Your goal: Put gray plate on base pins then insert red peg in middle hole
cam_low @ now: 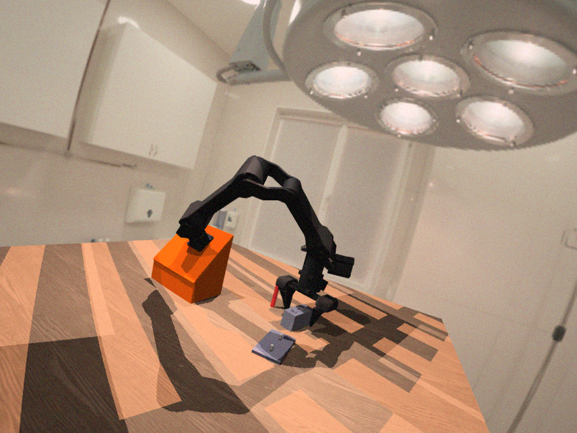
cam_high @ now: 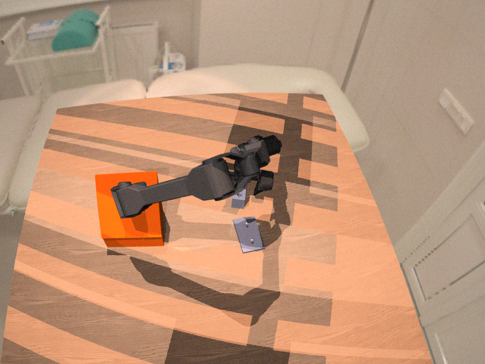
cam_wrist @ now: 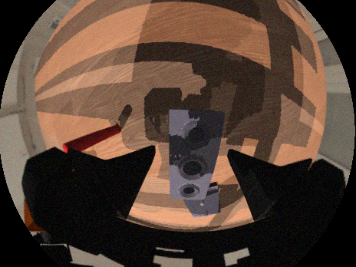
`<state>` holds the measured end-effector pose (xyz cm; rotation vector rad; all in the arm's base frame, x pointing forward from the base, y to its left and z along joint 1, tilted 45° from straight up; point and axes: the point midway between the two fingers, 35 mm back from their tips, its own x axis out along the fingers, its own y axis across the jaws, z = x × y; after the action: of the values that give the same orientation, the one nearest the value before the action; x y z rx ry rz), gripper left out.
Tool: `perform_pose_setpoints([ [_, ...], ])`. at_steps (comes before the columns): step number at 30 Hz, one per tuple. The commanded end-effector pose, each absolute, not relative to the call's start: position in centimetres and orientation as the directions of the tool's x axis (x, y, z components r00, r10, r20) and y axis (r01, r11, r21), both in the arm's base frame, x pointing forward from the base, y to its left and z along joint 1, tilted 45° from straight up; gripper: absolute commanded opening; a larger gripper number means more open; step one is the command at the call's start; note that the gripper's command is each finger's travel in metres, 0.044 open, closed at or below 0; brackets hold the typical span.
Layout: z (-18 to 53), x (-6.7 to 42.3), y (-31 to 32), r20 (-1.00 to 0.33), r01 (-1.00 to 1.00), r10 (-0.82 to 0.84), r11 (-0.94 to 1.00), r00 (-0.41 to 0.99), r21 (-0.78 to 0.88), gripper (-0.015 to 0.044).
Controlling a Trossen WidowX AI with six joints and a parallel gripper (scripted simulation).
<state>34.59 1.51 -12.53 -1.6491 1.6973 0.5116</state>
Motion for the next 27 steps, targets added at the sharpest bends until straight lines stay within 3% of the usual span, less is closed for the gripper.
perform_pose_setpoints([
  [1,-13.17,34.33,0.91,-0.710,-0.978,-0.702,0.102,0.059,-0.182,0.0440],
  [6,-13.53,34.32,0.51,-0.709,-0.978,-0.703,0.102,0.058,-0.182,0.0440],
  [17,-13.53,34.32,0.51,-0.709,-0.978,-0.703,0.102,0.058,-0.182,0.0151],
  [24,-13.53,34.32,0.51,-0.709,-0.978,-0.703,0.102,0.058,-0.182,0.0105],
  [27,-13.41,34.34,0.66,-0.710,-0.978,-0.702,0.102,0.059,-0.182,0.0026],
])
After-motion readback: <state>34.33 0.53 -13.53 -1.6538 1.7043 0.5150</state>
